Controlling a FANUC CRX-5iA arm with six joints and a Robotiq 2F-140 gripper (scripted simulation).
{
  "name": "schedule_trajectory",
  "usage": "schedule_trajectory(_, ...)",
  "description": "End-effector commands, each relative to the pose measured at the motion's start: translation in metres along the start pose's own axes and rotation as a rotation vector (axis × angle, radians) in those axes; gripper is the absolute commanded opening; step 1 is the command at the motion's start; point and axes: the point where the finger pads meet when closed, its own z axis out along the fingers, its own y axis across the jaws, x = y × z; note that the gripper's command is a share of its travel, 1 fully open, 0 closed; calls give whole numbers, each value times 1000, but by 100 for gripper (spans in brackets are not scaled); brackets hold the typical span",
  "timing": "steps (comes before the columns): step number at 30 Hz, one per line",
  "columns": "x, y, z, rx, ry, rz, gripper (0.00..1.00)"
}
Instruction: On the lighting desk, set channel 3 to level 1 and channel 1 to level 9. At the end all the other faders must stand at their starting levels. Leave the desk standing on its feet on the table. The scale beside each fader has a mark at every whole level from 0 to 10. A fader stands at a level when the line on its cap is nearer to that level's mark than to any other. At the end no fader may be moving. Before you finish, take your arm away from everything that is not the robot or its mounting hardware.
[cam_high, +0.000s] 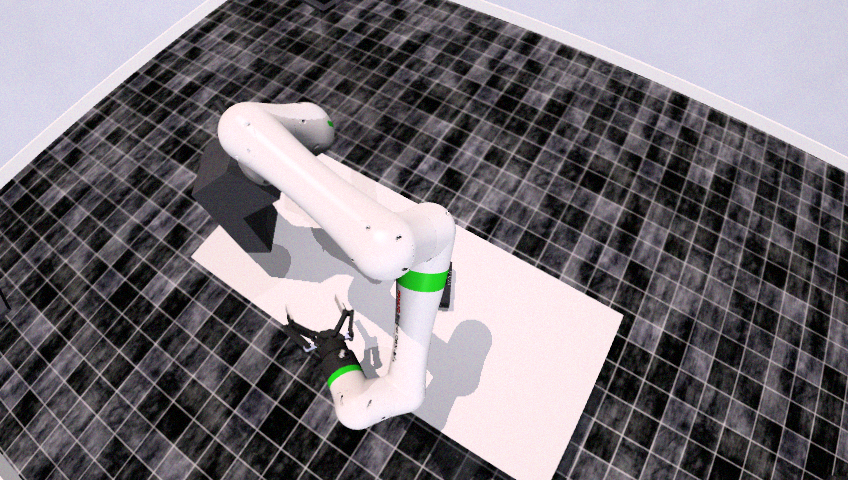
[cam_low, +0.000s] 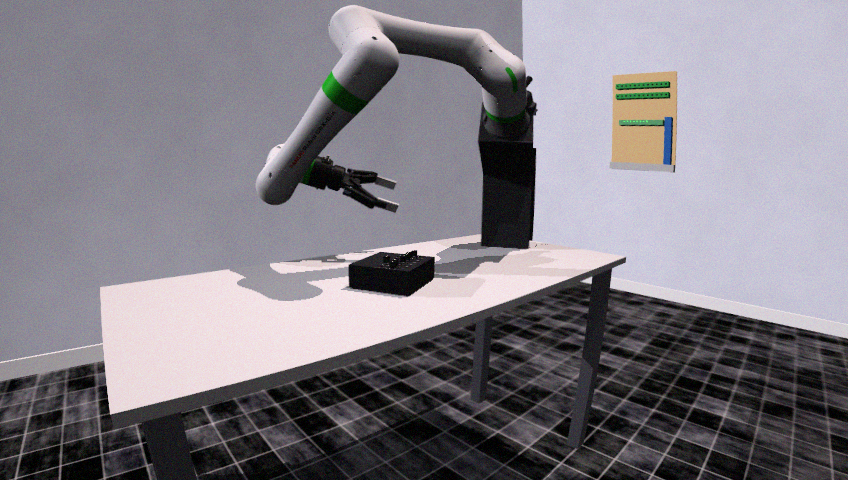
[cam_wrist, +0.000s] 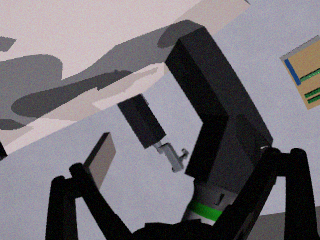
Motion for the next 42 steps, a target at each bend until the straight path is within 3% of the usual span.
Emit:
schedule_trajectory(1, 0, 0, 0, 0, 0, 0, 100)
schedule_trajectory(22, 0, -8, -2, -6, 30, -16, 100)
schedule_trajectory(26, 1, -41, -8, -26, 141, -80, 100)
schedule_trajectory(30, -4, -99, -19, -57, 341, -201, 100)
schedule_trajectory(31, -4, -99, -19, -57, 341, -201, 100)
schedule_trajectory(32, -8, -117, -22, -64, 401, -239, 100)
schedule_trajectory(34, -8, -117, -22, -64, 401, -239, 100)
schedule_trajectory(36, -17, -153, -29, -76, 531, -322, 100)
schedule_trajectory(39, -23, -172, -32, -80, 598, -365, 100)
schedule_trajectory(40, -31, -190, -35, -83, 666, -408, 100)
schedule_trajectory(42, -31, -190, -35, -83, 666, -408, 100)
